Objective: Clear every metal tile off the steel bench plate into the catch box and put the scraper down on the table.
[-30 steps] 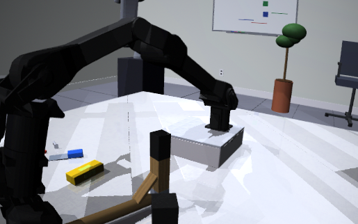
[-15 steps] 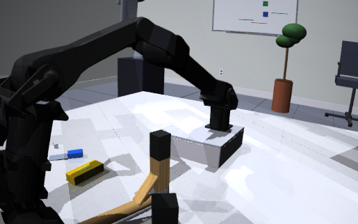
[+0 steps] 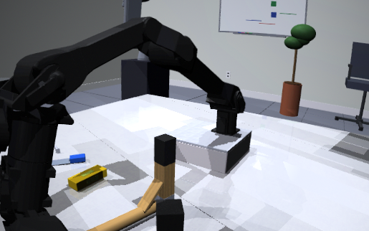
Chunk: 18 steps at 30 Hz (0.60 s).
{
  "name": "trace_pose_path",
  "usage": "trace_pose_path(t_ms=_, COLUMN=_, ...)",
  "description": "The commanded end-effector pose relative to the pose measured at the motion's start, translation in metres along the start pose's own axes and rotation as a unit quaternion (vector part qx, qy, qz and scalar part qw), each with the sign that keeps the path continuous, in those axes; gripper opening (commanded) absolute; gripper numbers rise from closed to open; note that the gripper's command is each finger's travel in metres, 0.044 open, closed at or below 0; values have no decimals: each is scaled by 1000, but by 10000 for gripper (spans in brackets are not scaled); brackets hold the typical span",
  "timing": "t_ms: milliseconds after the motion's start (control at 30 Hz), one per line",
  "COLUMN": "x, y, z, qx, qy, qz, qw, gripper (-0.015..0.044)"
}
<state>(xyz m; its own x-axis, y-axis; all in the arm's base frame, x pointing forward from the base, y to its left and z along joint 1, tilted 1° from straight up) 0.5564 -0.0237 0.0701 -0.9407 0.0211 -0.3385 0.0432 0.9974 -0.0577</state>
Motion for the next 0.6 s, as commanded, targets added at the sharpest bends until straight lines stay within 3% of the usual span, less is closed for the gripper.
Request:
trace_pose_path(t_ms=0, x=-4, y=-2, z=-16, qx=0, qy=-7, qz=1, qw=1000, gripper=0)
trace_pose_path(t_ms=300, x=-10, y=-3, z=-50, qx=0, qy=-20, qz=1, qw=1000, gripper=0)
trace_pose_path(t_ms=567, x=-9, y=-4, z=-52, qx=0, qy=-17, qz=44, qw=999, gripper=0)
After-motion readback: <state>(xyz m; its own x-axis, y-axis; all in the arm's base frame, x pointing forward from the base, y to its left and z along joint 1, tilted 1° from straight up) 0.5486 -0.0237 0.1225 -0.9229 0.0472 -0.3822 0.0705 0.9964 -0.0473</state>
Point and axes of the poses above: the point midway between the two fingers, 35 mm back from their tips, its own z axis out along the fingers, its own y axis across the jaws, x = y × z, the point moved 6 cm from there along -z, back along the fingers, and after that the axes turned 10 degrees about -z, right-handed, at the moved point
